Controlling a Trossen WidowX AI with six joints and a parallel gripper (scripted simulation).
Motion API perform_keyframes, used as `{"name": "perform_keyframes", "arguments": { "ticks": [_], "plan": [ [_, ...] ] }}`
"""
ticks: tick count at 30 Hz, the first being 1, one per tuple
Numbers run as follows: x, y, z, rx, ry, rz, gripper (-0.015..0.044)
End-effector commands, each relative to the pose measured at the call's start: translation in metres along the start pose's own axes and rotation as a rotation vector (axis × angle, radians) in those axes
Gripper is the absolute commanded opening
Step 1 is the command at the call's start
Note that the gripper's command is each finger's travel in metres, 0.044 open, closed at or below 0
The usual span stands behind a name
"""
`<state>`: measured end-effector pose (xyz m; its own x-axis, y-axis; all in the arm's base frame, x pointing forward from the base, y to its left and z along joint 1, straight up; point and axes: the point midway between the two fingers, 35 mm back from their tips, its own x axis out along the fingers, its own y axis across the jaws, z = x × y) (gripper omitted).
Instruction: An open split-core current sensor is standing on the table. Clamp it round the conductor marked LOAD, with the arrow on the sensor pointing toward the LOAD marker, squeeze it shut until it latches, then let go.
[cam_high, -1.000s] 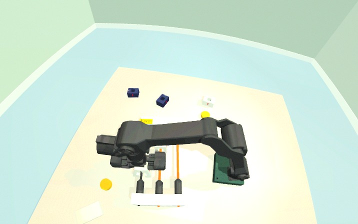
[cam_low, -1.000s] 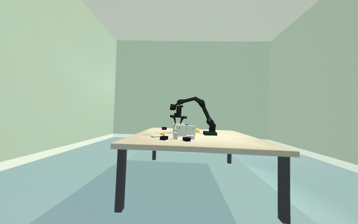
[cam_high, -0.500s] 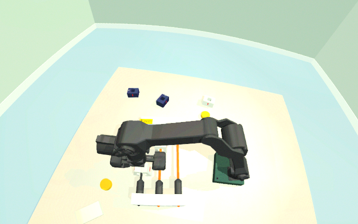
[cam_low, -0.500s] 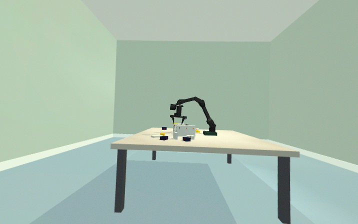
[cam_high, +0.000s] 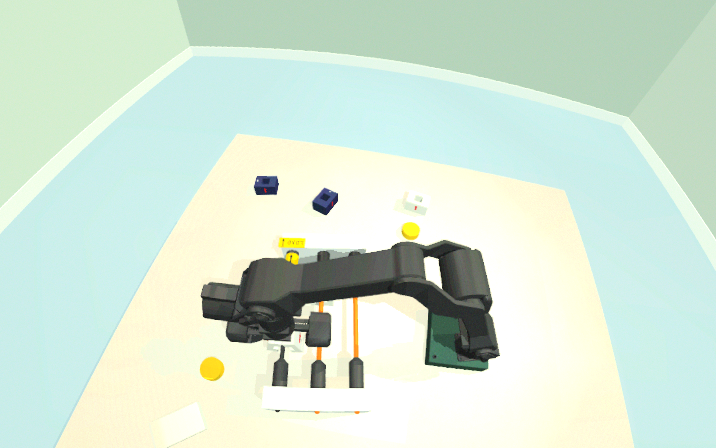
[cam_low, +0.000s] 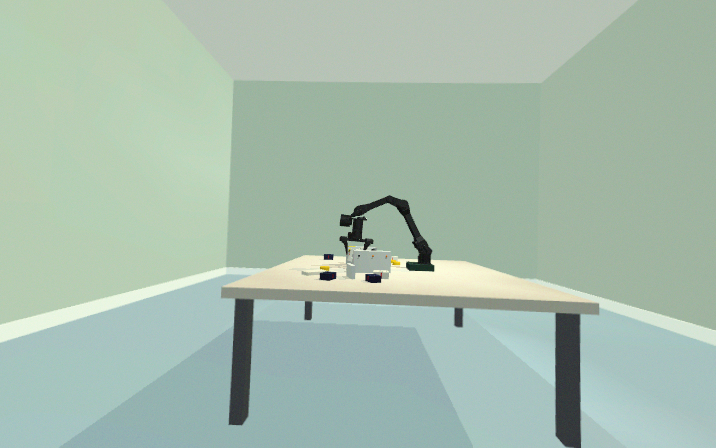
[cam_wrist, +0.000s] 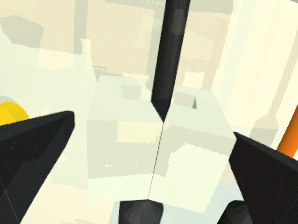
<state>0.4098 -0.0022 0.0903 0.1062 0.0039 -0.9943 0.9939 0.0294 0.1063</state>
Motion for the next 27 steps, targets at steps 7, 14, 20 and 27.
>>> {"name": "perform_keyframes", "arguments": {
  "ticks": [7, 14, 20, 27],
  "plan": [
    [0.016, 0.0, 0.0, 0.004, -0.003, -0.002, 0.044],
    [0.027, -0.001, 0.0, 0.004, -0.003, -0.002, 0.044],
    [0.025, 0.0, 0.0, 0.0, 0.0, 0.004, 0.0427],
    [0.025, 0.0, 0.0, 0.0, 0.0, 0.004, 0.038]
  ]
}}
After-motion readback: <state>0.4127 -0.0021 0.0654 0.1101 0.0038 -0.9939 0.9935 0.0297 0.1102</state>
